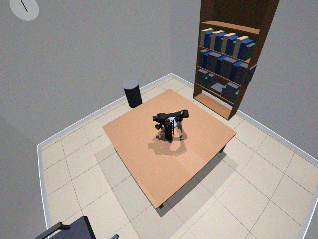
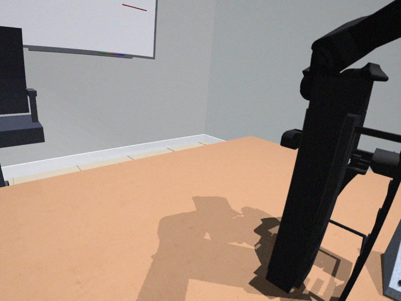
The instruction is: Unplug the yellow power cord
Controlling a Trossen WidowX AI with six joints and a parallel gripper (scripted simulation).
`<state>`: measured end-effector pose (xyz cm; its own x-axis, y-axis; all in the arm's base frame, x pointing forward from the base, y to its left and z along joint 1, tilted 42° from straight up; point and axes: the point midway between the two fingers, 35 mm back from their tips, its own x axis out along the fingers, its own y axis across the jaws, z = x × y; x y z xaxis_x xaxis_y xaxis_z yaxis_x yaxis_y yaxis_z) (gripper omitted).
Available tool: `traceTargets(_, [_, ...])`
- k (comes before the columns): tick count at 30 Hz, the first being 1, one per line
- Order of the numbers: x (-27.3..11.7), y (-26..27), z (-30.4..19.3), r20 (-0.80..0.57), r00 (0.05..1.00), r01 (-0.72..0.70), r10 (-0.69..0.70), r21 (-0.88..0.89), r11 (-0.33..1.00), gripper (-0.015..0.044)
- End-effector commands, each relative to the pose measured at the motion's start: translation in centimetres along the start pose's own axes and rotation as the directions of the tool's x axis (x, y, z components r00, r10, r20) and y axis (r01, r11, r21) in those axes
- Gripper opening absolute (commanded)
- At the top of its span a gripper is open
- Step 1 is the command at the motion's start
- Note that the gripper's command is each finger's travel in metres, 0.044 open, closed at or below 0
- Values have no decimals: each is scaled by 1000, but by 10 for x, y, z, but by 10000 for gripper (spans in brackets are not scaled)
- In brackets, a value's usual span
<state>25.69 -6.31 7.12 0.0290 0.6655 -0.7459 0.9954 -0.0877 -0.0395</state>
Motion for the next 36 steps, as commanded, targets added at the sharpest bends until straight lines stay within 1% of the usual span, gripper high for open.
traceTargets(1, [5, 0, -1, -2, 1000, -5, 5, 2, 1000, 160])
traceTargets(2, [5, 0, -1, -2, 1000, -5, 5, 2, 1000, 160])
traceTargets(6, [3, 0, 0, 0, 1000, 1, -1, 0, 1000, 55])
traceTargets(14, [3, 0, 0, 0, 1000, 1, -1, 0, 1000, 2])
traceTargets(36, [1, 2, 31, 3, 1000, -2, 2, 1, 1000, 0])
